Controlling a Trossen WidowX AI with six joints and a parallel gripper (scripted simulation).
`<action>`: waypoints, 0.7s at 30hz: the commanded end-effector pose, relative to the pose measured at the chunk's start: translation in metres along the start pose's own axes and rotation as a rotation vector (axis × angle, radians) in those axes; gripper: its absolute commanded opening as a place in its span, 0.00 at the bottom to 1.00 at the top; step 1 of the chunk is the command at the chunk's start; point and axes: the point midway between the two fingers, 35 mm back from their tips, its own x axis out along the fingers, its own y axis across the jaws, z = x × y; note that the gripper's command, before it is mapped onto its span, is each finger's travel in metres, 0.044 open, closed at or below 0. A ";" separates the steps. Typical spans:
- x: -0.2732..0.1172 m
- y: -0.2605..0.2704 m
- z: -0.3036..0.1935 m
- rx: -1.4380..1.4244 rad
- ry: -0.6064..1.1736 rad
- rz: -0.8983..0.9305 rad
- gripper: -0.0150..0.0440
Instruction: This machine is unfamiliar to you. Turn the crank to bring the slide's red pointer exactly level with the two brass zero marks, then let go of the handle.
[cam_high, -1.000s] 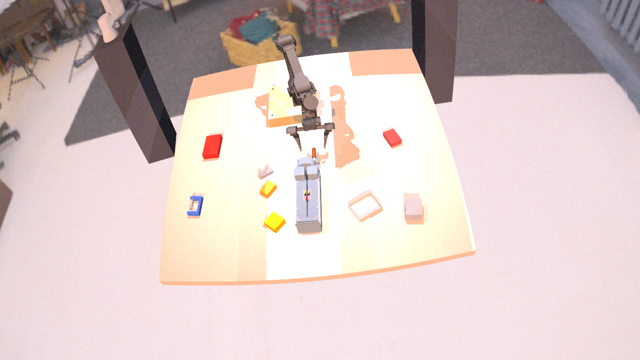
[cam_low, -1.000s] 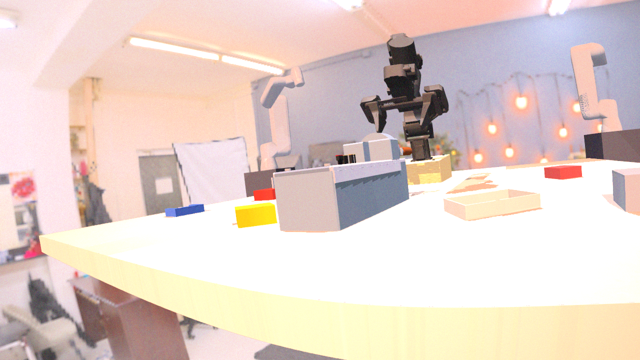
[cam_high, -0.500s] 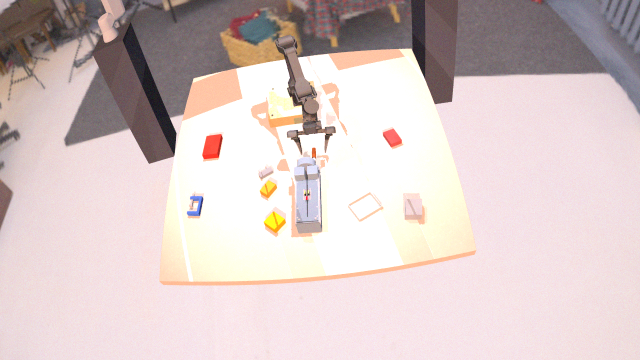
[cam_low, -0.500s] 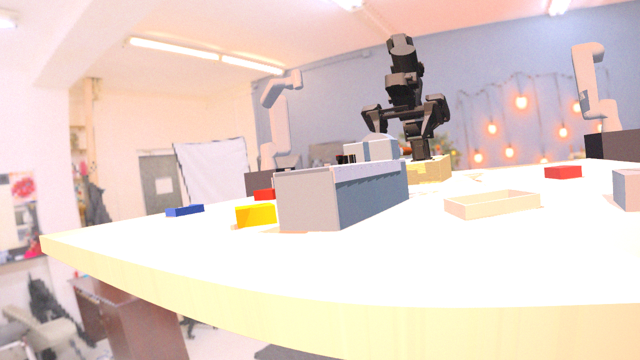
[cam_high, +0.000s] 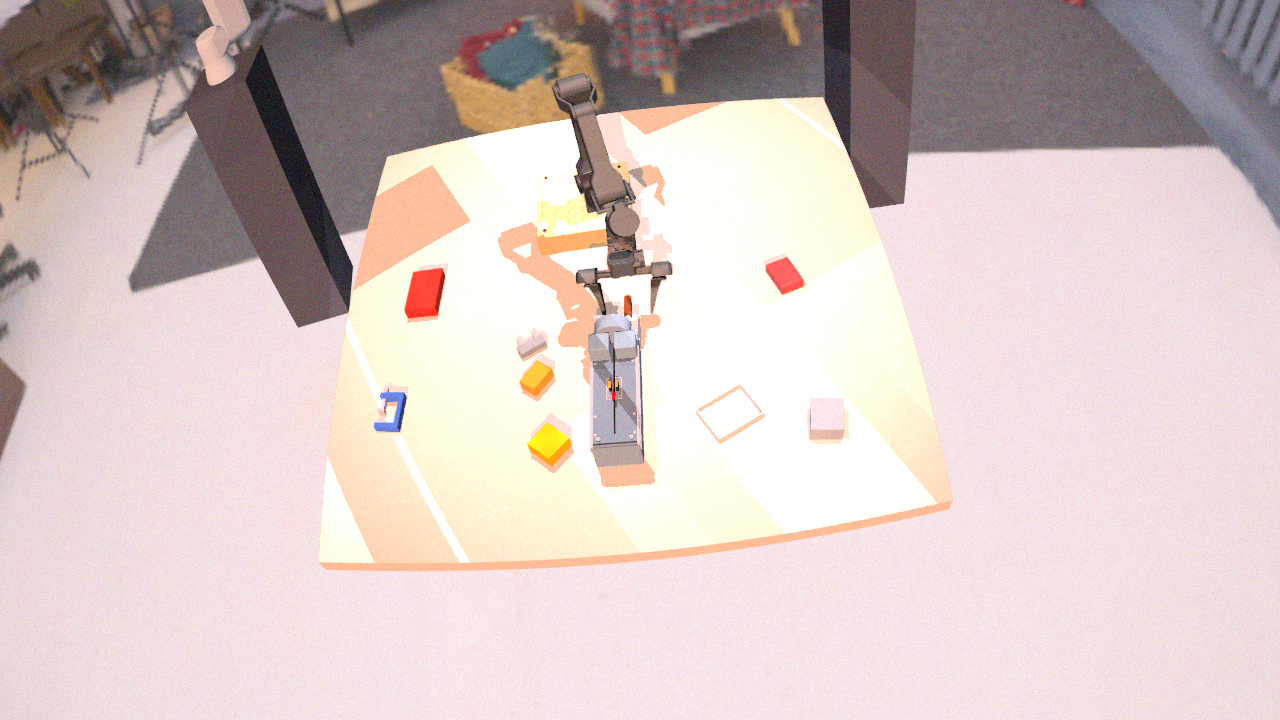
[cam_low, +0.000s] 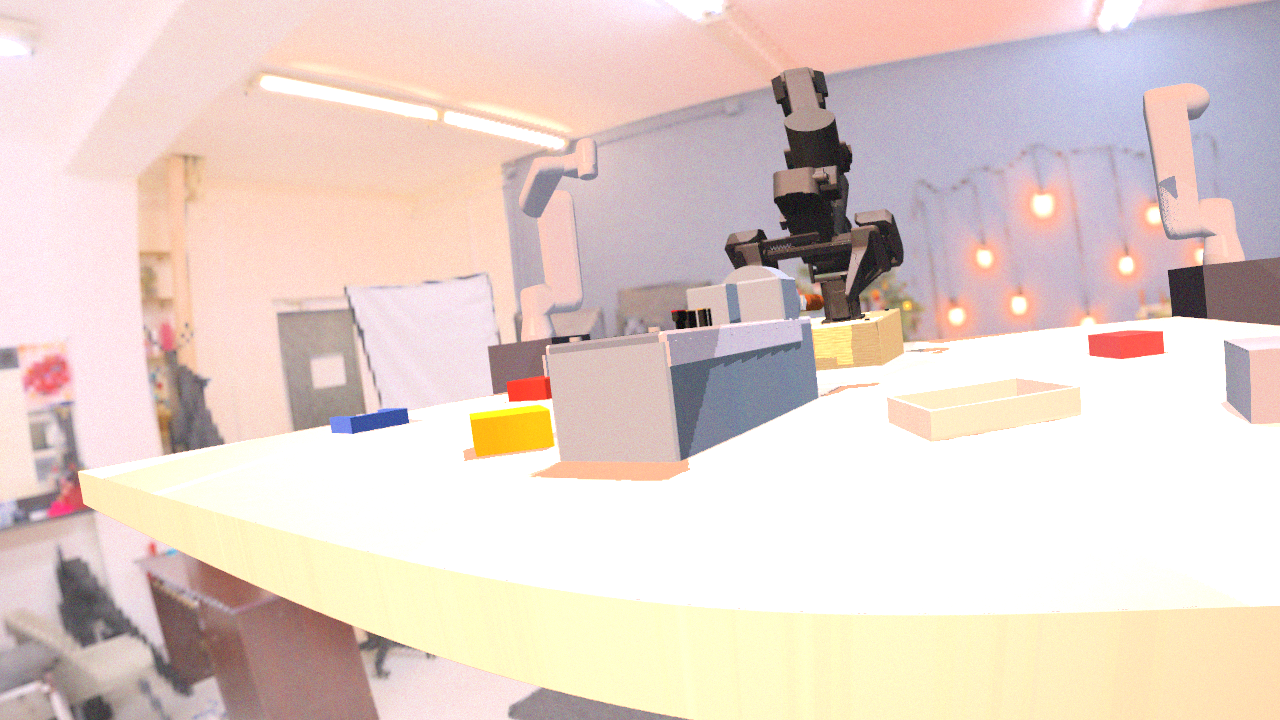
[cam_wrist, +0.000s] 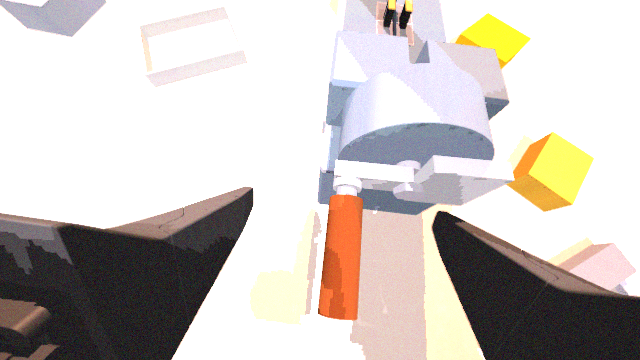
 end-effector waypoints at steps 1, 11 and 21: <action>0.005 0.000 -0.008 -0.005 0.010 0.000 1.00; 0.013 -0.001 -0.019 -0.005 0.010 0.000 1.00; 0.013 -0.001 -0.019 -0.005 0.010 0.000 0.56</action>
